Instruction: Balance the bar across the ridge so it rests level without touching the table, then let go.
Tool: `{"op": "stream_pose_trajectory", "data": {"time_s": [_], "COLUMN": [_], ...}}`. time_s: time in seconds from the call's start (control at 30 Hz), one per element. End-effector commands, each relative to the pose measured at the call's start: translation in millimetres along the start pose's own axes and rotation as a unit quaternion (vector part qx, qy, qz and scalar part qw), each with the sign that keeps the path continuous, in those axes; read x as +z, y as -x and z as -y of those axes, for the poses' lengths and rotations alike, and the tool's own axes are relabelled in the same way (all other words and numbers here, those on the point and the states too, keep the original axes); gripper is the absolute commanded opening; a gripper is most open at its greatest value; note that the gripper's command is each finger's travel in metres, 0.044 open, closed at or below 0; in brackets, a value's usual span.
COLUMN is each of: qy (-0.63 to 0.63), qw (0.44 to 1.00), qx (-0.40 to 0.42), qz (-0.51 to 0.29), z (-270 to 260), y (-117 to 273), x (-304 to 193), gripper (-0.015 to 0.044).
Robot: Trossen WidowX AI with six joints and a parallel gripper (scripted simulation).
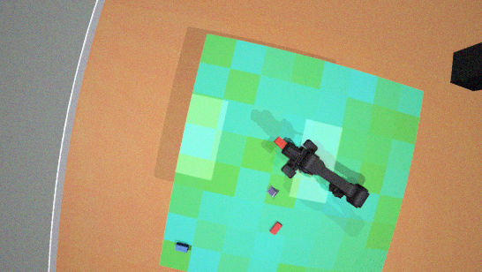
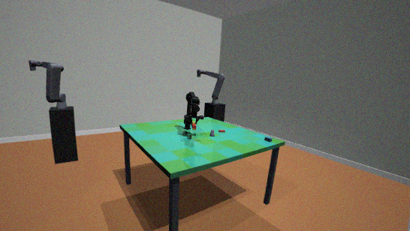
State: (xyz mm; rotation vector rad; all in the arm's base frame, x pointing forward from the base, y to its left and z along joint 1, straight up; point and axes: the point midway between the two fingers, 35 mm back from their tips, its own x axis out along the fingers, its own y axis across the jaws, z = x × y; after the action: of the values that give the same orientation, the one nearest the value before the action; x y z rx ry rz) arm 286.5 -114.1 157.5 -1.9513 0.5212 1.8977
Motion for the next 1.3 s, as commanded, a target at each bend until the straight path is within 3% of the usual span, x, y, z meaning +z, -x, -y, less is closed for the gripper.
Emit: {"op": "stream_pose_trajectory", "data": {"time_s": [0.0,1.27], "qy": [0.003,0.025], "qw": [1.000,1.000], "qx": [0.000,-0.008], "qz": [-0.003,0.000], "z": [16.6,152.5], "y": [2.8,5.2], "x": [0.6,52.8], "gripper": [0.0000,0.0000]}}
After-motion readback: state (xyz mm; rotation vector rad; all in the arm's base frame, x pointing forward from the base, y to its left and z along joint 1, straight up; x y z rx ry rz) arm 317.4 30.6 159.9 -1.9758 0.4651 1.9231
